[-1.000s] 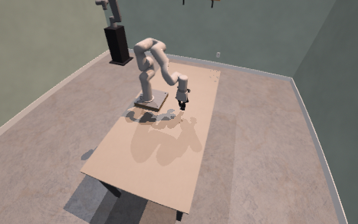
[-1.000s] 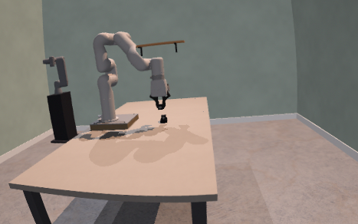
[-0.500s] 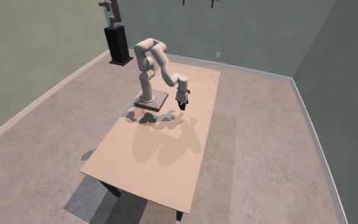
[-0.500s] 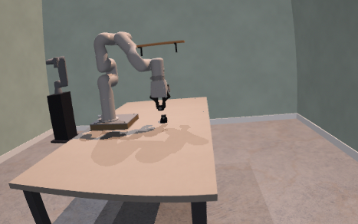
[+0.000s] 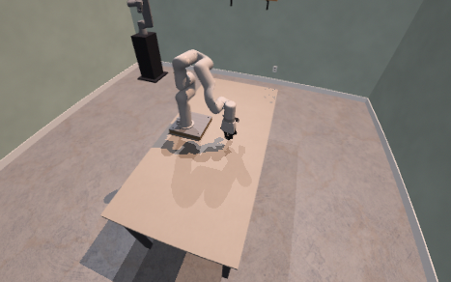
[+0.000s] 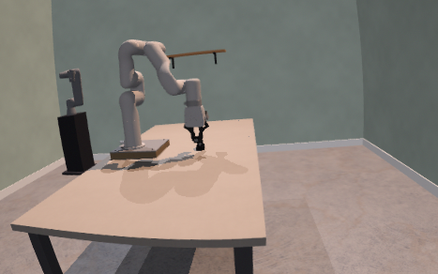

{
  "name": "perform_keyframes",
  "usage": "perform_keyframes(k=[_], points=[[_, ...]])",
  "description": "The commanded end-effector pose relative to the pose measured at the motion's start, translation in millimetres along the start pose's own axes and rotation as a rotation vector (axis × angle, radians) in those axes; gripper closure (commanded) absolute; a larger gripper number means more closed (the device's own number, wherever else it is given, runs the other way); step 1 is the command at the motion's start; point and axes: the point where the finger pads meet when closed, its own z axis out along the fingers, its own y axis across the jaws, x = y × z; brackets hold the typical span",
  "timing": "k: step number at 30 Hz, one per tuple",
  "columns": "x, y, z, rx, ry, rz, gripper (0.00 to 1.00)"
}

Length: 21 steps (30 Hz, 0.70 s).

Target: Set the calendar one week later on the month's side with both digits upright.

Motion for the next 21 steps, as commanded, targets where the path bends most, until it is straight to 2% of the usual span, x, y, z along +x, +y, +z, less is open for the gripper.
perform_keyframes(k=[1, 10, 21], points=[[0.2, 4.1, 21.8, -0.006, 0.0, 0.0, 0.73], [0.5, 4.6, 51.7, -0.006, 0.0, 0.0, 0.73], [0.6, 4.6, 55.0, -0.006, 0.0, 0.0, 0.73]])
